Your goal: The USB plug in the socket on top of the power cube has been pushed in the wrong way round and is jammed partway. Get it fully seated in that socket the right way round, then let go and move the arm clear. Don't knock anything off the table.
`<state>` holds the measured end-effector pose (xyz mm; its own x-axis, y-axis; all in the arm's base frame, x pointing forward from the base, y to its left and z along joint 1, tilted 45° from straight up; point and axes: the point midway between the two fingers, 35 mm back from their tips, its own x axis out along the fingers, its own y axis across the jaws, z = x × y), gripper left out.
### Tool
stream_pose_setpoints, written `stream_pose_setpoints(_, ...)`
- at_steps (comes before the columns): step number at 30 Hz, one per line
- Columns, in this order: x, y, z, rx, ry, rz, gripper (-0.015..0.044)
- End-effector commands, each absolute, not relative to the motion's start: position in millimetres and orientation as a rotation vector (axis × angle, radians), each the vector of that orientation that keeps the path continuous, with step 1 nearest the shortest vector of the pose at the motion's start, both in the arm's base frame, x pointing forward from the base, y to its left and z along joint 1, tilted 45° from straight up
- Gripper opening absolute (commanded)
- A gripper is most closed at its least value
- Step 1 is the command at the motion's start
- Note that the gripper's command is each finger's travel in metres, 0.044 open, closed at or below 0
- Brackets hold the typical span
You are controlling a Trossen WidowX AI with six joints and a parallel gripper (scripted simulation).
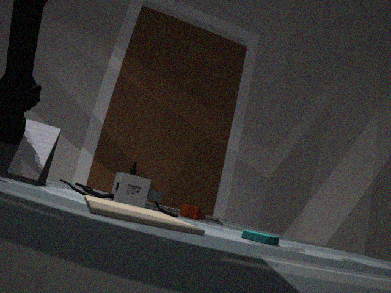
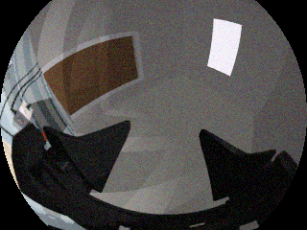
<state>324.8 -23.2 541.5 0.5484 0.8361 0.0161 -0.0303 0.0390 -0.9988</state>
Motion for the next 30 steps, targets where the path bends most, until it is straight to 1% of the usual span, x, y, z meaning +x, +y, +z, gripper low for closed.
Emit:
stream_pose_setpoints(1, 330, -24, 540, -1.360, -0.750, 0.768, 0.0426)
stream_pose_setpoints(2, 344, -24, 534, -1.303, -0.718, 0.754, 0.0440)
stream_pose_setpoints(4, 395, -24, 502, -1.112, -0.569, 0.716, 0.0440)
stream_pose_setpoints(9, 448, -15, 448, -0.924, -0.345, 0.697, 0.0440)
stream_pose_setpoints(13, 490, 4, 372, -0.773, -0.061, 0.696, 0.0440)
stream_pose_setpoints(17, 508, 30, 285, -0.694, 0.259, 0.705, 0.0440)
stream_pose_setpoints(21, 500, 55, 199, -0.701, 0.589, 0.722, 0.0440)
stream_pose_setpoints(24, 478, 70, 137, -0.768, 0.850, 0.738, 0.0440)
stream_pose_setpoints(27, 441, 80, 81, -0.900, 1.131, 0.756, 0.0440)
stream_pose_setpoints(30, 390, 80, 36, -1.148, 1.444, 0.774, 0.0440)
